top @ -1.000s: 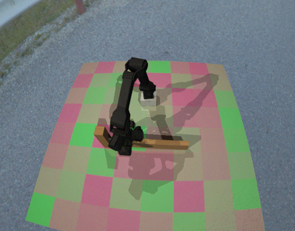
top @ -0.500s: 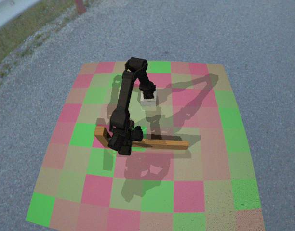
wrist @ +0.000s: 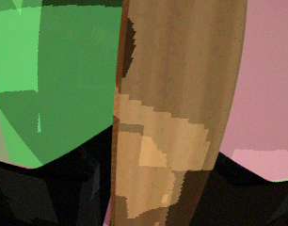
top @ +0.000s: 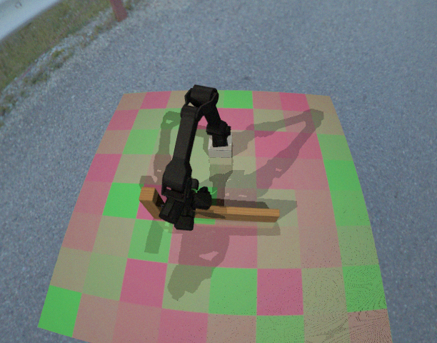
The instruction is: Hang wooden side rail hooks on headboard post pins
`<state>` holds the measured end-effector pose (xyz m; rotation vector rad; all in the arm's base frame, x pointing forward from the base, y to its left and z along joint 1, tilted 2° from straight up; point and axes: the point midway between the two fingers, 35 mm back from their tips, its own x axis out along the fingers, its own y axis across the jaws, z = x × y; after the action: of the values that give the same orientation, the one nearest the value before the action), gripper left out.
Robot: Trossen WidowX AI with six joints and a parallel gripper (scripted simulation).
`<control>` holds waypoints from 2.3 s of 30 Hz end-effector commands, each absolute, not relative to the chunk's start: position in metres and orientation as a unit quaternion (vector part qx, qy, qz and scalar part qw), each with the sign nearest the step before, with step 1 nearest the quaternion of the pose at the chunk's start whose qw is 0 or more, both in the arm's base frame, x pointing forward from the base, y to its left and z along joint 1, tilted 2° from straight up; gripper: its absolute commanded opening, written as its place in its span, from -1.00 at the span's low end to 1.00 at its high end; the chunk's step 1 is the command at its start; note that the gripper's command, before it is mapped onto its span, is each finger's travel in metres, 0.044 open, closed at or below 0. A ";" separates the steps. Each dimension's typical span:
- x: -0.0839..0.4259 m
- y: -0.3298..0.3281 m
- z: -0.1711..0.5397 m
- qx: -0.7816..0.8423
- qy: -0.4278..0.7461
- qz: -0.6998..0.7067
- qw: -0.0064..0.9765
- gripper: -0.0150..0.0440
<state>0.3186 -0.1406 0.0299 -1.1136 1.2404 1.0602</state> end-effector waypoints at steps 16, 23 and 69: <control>0.322 -0.144 0.034 -0.475 0.523 0.446 0.549 -0.49; 0.322 -0.145 0.034 -0.475 0.523 0.446 0.549 -0.49; 0.322 -0.150 0.034 -0.475 0.523 0.446 0.549 -0.49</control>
<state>0.3193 -0.1471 0.0298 -1.1125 1.2428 1.0675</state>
